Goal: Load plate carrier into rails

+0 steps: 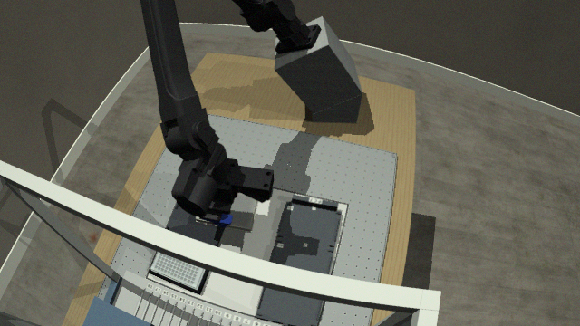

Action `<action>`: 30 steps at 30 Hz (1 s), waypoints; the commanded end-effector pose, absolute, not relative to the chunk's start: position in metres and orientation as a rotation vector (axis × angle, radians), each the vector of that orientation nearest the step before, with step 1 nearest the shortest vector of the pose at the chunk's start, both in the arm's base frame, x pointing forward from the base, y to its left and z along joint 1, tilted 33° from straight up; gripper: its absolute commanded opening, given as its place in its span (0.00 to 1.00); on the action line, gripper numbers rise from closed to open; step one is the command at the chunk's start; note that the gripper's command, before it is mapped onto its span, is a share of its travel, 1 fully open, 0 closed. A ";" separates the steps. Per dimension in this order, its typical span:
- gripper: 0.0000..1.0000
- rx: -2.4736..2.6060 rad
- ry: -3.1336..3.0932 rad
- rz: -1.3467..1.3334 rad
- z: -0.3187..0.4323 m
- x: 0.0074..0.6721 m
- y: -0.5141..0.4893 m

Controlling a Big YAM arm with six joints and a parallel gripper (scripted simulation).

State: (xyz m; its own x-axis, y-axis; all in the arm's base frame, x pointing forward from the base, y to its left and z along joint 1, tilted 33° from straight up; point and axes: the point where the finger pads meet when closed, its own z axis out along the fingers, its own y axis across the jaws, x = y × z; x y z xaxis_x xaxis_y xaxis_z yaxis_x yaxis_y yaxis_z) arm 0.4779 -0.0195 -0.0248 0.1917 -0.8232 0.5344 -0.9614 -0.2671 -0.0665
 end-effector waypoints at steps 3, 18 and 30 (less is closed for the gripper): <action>0.00 2.171 -1.765 0.767 -0.019 0.483 -0.003; 0.00 2.171 -1.764 0.765 -0.048 0.462 0.035; 0.00 2.172 -1.764 0.764 -0.070 0.445 0.065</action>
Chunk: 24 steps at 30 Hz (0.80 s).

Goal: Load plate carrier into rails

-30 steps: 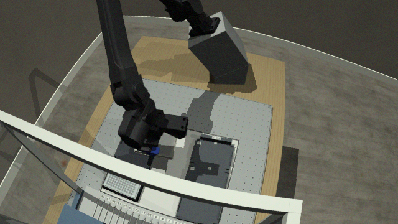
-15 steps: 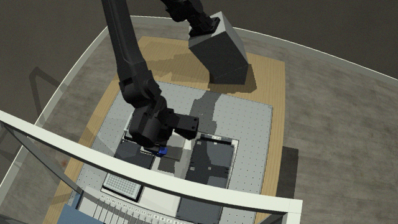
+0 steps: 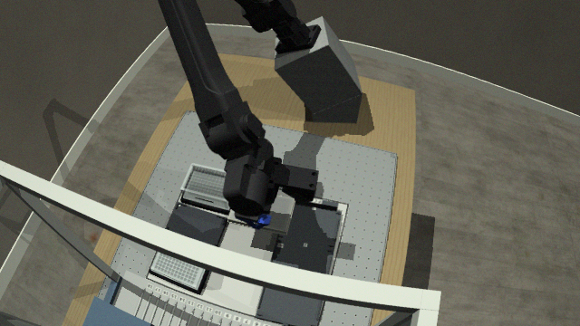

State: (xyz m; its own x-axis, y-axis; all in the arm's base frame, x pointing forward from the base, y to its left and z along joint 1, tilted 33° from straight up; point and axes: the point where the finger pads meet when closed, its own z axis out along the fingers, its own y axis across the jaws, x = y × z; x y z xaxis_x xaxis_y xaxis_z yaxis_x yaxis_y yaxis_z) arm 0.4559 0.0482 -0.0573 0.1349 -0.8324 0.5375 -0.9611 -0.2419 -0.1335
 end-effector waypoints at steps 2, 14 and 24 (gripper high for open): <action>0.00 2.171 -1.763 0.762 -0.075 0.442 0.070; 0.00 2.171 -1.762 0.761 -0.097 0.426 0.100; 0.00 2.178 -1.775 0.769 -0.113 0.422 0.137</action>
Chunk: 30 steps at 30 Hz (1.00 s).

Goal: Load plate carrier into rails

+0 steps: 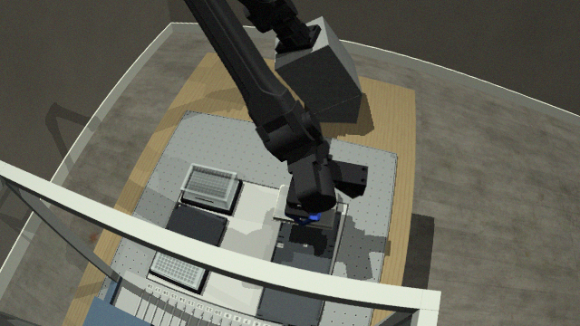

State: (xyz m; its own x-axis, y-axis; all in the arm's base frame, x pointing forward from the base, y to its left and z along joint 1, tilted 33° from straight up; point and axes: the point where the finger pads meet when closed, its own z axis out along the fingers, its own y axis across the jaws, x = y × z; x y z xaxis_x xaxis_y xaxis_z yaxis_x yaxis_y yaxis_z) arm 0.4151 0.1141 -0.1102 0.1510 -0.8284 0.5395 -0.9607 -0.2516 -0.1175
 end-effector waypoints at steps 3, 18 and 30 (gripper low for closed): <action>0.00 2.180 -1.781 0.775 -0.116 0.422 0.141; 0.00 2.171 -1.788 0.773 -0.114 0.422 0.135; 0.00 2.156 -1.812 0.777 -0.120 0.432 0.130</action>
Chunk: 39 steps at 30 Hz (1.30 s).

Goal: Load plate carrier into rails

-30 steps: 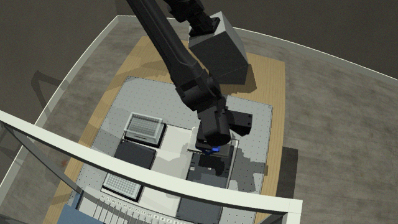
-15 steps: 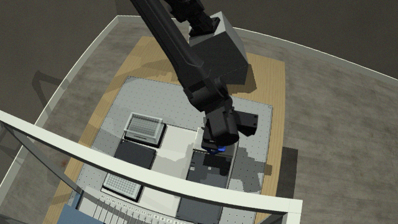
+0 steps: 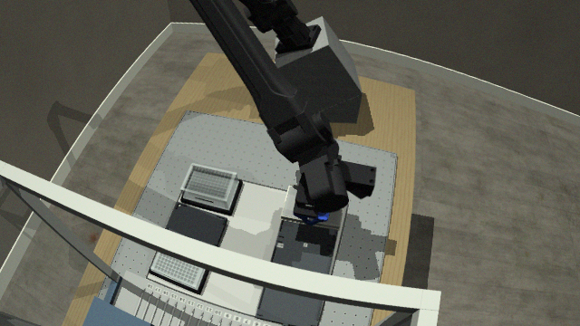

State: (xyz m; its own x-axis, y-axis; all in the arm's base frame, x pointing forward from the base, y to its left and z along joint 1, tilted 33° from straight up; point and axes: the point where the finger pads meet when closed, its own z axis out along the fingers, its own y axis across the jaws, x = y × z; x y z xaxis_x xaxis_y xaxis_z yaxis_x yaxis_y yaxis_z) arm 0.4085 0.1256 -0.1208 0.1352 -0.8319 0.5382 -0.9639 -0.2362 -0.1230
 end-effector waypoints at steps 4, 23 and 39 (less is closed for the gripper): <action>0.00 2.162 -1.798 0.775 -0.129 0.434 0.123; 0.00 2.159 -1.793 0.773 -0.164 0.440 0.101; 0.00 2.168 -1.783 0.772 -0.171 0.437 0.098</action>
State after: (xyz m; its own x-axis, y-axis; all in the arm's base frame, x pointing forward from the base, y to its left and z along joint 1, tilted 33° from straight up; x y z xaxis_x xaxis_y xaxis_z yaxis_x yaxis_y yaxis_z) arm 0.4261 0.0911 -0.1761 0.1216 -0.8356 0.5357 -0.9658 -0.2241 -0.1303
